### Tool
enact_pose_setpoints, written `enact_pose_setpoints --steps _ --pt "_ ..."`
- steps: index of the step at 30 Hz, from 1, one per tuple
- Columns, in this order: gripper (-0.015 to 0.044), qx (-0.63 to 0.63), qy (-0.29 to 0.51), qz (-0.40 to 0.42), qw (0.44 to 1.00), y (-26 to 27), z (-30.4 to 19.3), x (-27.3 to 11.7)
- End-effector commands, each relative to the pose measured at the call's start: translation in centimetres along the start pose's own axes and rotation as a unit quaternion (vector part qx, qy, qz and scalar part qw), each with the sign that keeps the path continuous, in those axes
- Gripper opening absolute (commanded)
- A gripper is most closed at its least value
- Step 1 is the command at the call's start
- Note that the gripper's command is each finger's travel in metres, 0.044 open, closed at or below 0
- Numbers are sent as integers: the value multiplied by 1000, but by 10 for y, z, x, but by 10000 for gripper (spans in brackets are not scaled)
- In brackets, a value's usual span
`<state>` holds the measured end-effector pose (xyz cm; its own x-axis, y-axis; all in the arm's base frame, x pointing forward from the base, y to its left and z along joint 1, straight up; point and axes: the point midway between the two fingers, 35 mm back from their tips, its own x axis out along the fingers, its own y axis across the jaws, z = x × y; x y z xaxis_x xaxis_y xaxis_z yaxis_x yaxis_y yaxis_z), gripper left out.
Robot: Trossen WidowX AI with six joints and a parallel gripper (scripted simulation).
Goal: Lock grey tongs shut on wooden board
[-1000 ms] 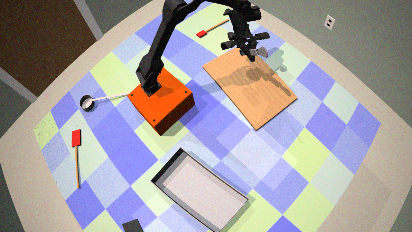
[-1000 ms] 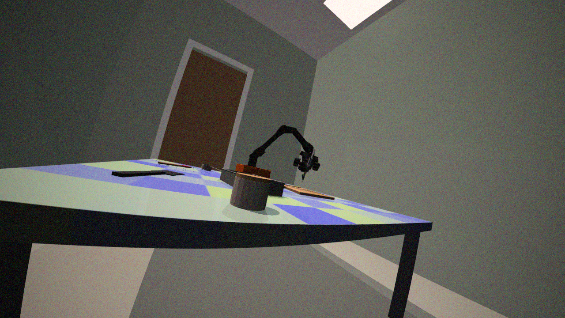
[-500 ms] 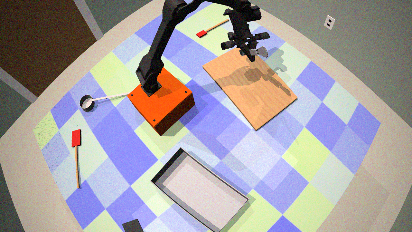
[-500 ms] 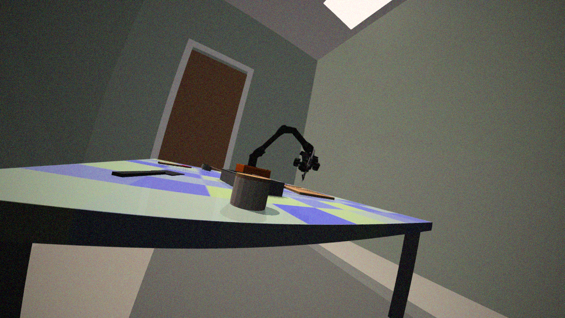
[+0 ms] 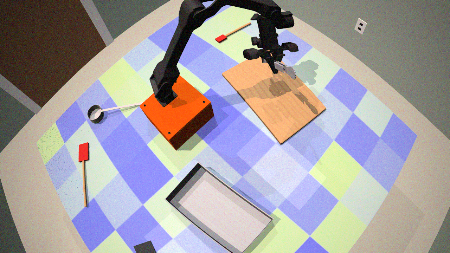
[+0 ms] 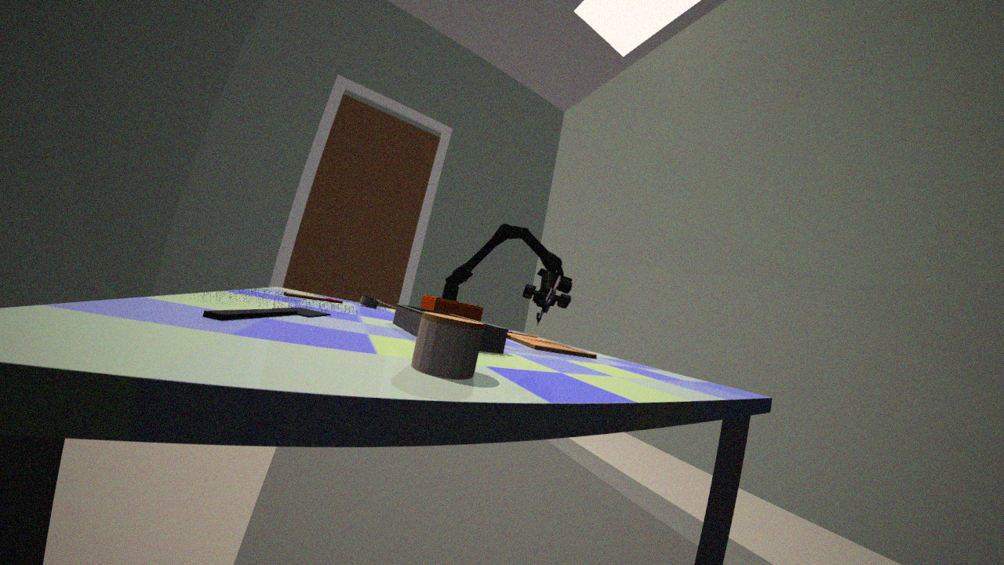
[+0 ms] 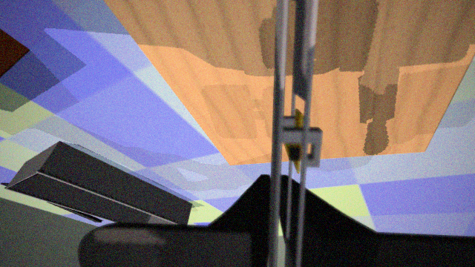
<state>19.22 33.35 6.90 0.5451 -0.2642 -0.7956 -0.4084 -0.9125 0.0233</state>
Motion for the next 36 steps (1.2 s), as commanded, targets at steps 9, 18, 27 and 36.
enact_pose_setpoints --steps 9,18,27,36 --pt "-150 -6 -210 -2 978 -2 -10 7" --pt "-150 -11 -314 -38 948 -7 -19 2" --pt "-150 -11 -314 -38 948 -7 -19 2" --pt "-150 -11 -314 -38 949 -9 -13 10"
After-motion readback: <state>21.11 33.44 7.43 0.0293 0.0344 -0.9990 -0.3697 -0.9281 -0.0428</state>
